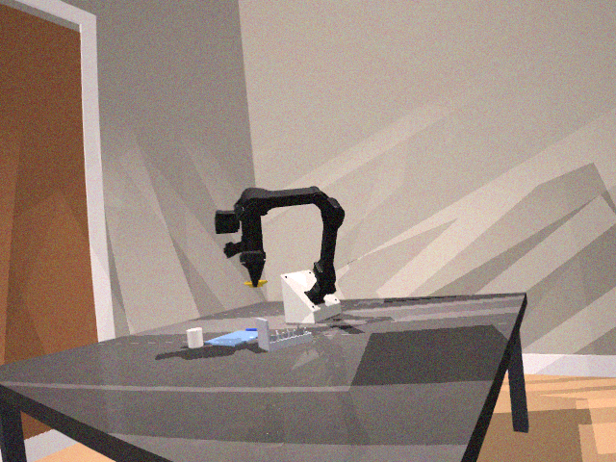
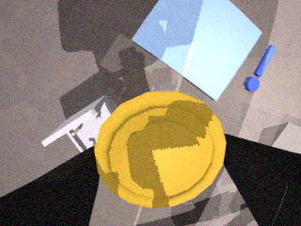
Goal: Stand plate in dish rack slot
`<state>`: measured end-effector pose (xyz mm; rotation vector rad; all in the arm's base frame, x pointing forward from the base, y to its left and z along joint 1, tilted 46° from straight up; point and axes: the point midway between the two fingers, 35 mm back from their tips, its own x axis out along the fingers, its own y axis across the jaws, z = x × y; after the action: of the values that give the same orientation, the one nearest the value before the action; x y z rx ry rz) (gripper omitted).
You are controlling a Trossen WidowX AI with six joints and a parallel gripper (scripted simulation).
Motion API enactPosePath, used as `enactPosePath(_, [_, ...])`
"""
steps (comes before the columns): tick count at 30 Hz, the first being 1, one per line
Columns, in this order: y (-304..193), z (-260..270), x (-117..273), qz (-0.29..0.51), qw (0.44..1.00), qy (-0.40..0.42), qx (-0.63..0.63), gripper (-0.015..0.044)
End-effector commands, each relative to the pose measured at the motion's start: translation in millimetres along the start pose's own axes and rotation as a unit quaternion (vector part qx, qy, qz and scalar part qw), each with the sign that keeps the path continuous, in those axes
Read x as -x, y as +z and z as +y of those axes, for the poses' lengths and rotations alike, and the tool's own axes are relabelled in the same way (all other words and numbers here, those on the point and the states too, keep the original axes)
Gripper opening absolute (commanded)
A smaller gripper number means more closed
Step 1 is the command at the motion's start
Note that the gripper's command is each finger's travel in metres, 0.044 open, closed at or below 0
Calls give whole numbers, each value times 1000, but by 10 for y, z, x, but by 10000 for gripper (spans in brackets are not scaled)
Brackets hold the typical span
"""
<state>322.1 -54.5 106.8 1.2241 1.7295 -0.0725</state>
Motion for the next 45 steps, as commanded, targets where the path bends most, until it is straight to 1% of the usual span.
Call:
enactPosePath(1, [-219, 82, 17, -1, 997, 2, -72, 0])
enactPosePath(8, [-553, 183, 14, -2, 982, 2, -191, 0])
enactPosePath(15, [-887, 246, -2, -2, 952, 3, -307, 0])
enactPosePath(22, [-1217, 270, -29, 0, 908, 4, -418, 0])
enactPosePath(30, [-1575, 252, -72, 3, 845, 4, -535, 0])
enactPosePath(38, [-1603, 245, -82, 1, 840, 3, -543, 0])
enactPosePath(45, [-1549, 111, -293, -68, 868, -35, -491, 0])
